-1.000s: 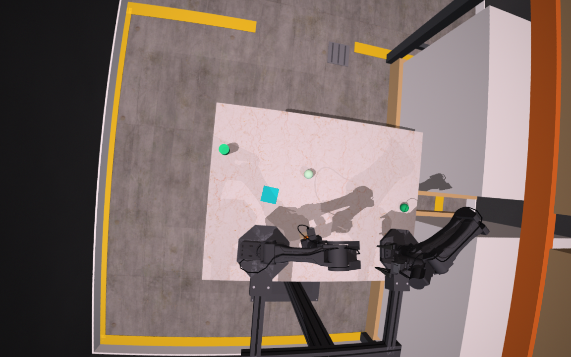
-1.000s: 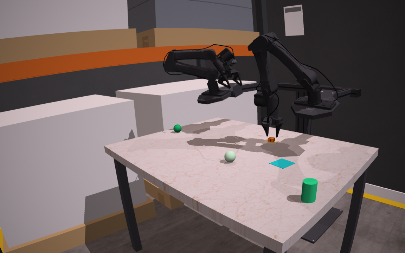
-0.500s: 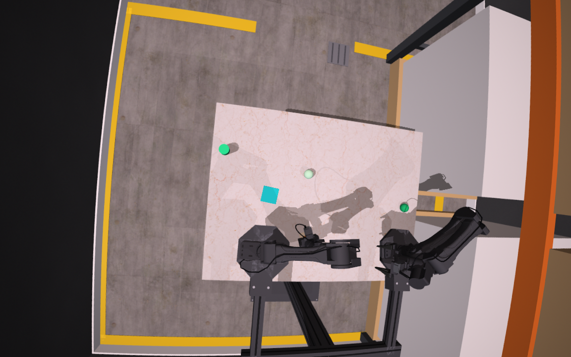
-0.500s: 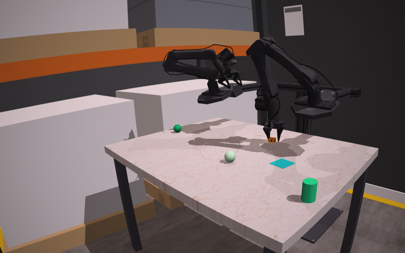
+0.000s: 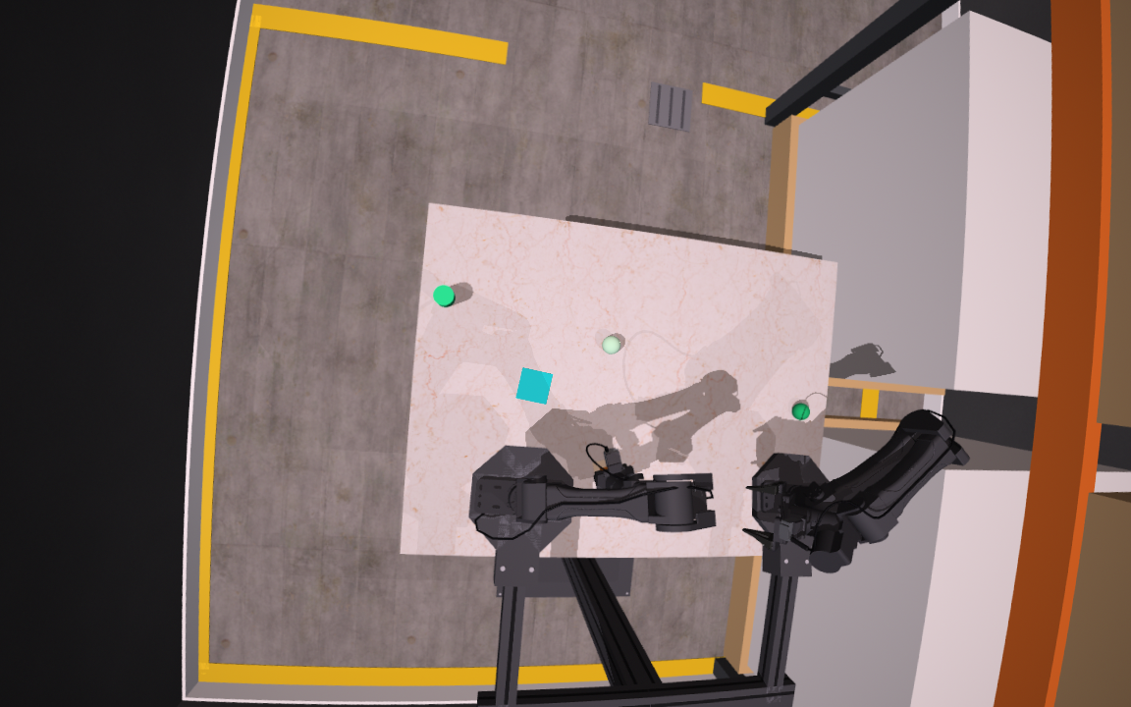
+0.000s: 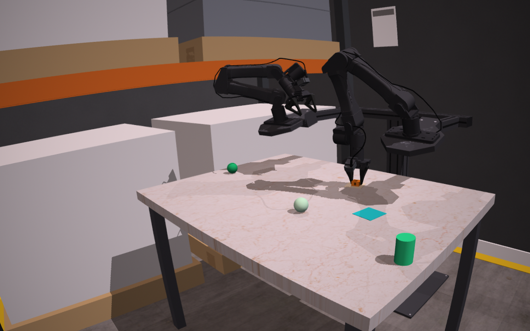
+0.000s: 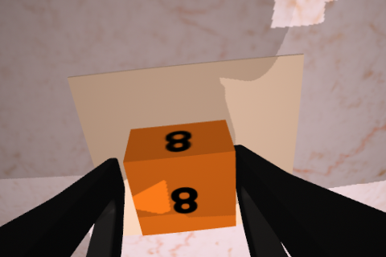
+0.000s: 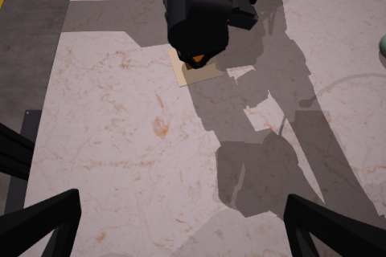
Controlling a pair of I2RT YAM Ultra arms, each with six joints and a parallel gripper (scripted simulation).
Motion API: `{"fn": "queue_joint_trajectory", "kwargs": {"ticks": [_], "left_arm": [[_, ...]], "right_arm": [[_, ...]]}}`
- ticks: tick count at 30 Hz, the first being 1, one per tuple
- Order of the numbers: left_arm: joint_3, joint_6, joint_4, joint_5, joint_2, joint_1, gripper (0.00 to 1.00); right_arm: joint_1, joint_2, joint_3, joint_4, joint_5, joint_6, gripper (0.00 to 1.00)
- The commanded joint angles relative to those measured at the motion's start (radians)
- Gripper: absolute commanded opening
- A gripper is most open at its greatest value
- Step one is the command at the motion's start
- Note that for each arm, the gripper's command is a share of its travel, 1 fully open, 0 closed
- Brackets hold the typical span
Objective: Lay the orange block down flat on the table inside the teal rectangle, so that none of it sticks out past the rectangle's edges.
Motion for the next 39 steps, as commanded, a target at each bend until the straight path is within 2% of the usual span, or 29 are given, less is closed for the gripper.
{"fn": "queue_joint_trajectory", "kwargs": {"ticks": [1,5,14,16,17,20,22,23,26,33,39], "left_arm": [[0.011,0.003,0.001,-0.001,0.005,0.000,0.38],[0.011,0.003,0.001,-0.001,0.005,0.000,0.38],[0.011,0.003,0.001,-0.001,0.005,0.000,0.26],[0.011,0.003,0.001,-0.001,0.005,0.000,0.03],[0.011,0.003,0.001,-0.001,0.005,0.000,0.00],[0.011,0.003,0.001,-0.001,0.005,0.000,0.00],[0.006,0.007,0.003,-0.002,0.002,0.003,0.23],[0.002,-0.002,-0.018,-0.002,-0.018,-0.006,0.27],[-0.026,-0.021,-0.057,-0.002,-0.071,-0.022,0.27],[-0.065,-0.072,-0.236,0.000,-0.283,-0.074,0.27],[-0.065,-0.037,-0.235,0.000,-0.310,-0.070,0.27]], "right_arm": [[0.013,-0.017,0.005,0.015,0.006,0.000,1.00],[0.013,-0.017,0.005,0.015,0.006,0.000,1.00],[0.013,-0.017,0.005,0.015,0.006,0.000,1.00],[0.013,-0.017,0.005,0.015,0.006,0.000,1.00],[0.013,-0.017,0.005,0.015,0.006,0.000,1.00],[0.013,-0.017,0.005,0.015,0.006,0.000,1.00],[0.013,-0.017,0.005,0.015,0.006,0.000,1.00],[0.013,-0.017,0.005,0.015,0.006,0.000,1.00],[0.013,-0.017,0.005,0.015,0.006,0.000,1.00],[0.013,-0.017,0.005,0.015,0.006,0.000,1.00],[0.015,-0.009,0.007,0.036,0.003,-0.011,1.00]]}}
